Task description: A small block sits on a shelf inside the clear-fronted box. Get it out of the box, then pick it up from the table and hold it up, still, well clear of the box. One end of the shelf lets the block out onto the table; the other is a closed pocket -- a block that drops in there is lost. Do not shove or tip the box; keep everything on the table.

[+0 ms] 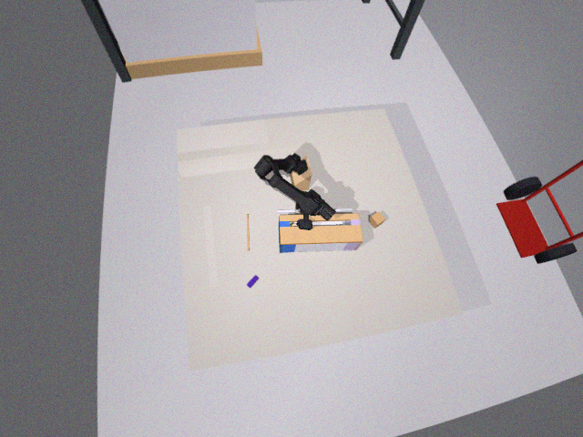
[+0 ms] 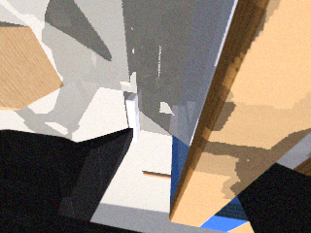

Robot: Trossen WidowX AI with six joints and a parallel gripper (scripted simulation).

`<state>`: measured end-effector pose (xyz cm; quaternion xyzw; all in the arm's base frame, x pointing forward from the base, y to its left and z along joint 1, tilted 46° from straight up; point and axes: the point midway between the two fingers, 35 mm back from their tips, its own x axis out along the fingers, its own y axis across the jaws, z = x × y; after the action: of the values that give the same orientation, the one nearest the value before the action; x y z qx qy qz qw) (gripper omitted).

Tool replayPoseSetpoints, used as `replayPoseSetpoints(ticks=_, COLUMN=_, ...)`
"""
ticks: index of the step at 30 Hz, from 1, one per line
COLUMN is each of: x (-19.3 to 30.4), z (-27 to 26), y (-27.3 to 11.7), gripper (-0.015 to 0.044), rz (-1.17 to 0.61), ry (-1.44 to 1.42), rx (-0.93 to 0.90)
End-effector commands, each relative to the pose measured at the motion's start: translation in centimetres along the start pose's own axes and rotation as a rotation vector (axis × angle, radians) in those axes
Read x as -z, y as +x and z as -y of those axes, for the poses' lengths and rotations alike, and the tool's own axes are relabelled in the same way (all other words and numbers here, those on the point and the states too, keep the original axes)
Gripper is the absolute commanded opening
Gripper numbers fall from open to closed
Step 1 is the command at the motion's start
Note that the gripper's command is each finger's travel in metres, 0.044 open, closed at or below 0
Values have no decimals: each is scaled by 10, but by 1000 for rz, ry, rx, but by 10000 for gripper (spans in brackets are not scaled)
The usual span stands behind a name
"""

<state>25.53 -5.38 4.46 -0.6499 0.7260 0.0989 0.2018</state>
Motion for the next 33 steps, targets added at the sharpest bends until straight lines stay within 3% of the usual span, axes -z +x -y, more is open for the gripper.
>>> replayPoseSetpoints(ticks=1, x=7, z=0, y=2, gripper=400, rz=-2, ry=1, rx=4)
replayPoseSetpoints(ticks=10, x=21, z=1, y=7, gripper=400, rz=-2, ry=0, rx=4)
replayPoseSetpoints(ticks=18, x=35, z=0, y=-53, gripper=400, rz=3, ry=-1, rx=-1)
replayPoseSetpoints(ticks=23, x=34, z=1, y=-52, gripper=400, rz=3, ry=-6, rx=9)
replayPoseSetpoints(ticks=27, x=44, z=-2, y=-53, gripper=295, rz=47, ry=-163, rx=42)
replayPoseSetpoints(ticks=33, x=65, z=-12, y=-52, gripper=285, rz=118, ry=-544, rx=163)
